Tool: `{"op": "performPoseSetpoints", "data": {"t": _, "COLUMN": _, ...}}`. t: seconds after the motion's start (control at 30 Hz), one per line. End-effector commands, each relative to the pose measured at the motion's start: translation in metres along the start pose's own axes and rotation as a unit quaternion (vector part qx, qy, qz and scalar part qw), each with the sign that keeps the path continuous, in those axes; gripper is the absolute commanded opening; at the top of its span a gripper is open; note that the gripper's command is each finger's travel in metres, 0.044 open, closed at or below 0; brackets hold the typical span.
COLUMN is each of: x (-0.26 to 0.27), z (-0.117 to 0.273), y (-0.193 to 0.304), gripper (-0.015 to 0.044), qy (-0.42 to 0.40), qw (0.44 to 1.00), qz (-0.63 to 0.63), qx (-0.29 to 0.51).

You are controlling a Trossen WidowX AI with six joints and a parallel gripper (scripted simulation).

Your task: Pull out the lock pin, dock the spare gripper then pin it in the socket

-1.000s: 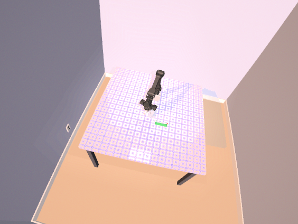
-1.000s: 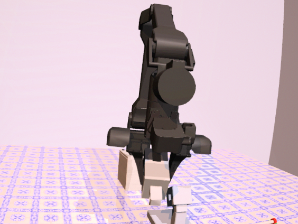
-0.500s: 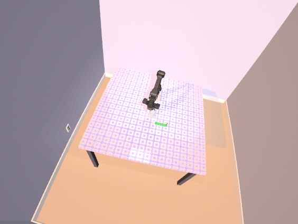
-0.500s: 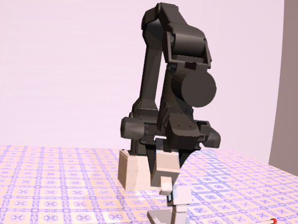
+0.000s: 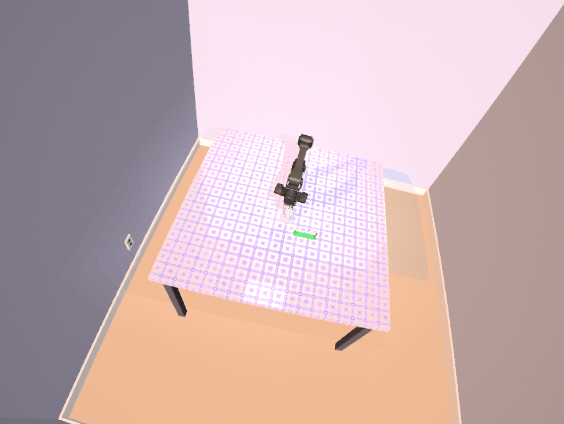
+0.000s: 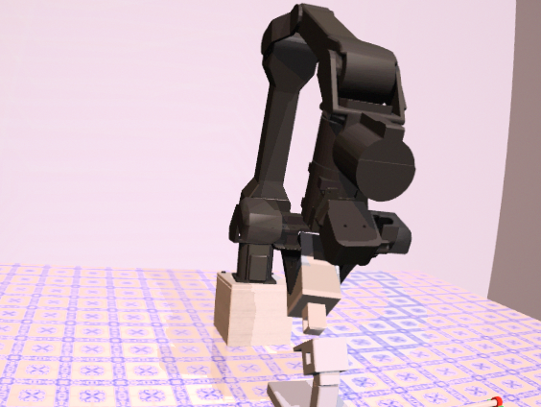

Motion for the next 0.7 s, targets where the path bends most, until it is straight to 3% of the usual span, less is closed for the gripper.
{"op": "performPoseSetpoints", "data": {"t": 0.0, "x": 0.003, "z": 0.005, "y": 0.008, "gripper": 0.0, "qy": 0.003, "qw": 1.0, "qz": 0.006, "qx": 0.023}}
{"op": "performPoseSetpoints", "data": {"t": 0.37, "x": 0.008, "z": 0.014, "y": 0.031, "gripper": 0.0, "qy": 0.019, "qw": 0.996, "qz": 0.02, "qx": 0.087}}
{"op": "performPoseSetpoints", "data": {"t": 0.67, "x": 0.008, "z": 0.009, "y": 0.021, "gripper": 0.0, "qy": -0.006, "qw": 0.994, "qz": 0.034, "qx": 0.107}}
Point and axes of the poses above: the point midway between the two fingers, 35 mm back from their tips, its own z axis back along the fingers, its own x axis across the jaws, y = z × x, the point moved 3 cm from there along z, back along the fingers, and after that the axes turned 8 degrees about -z, right-handed, at the moved point
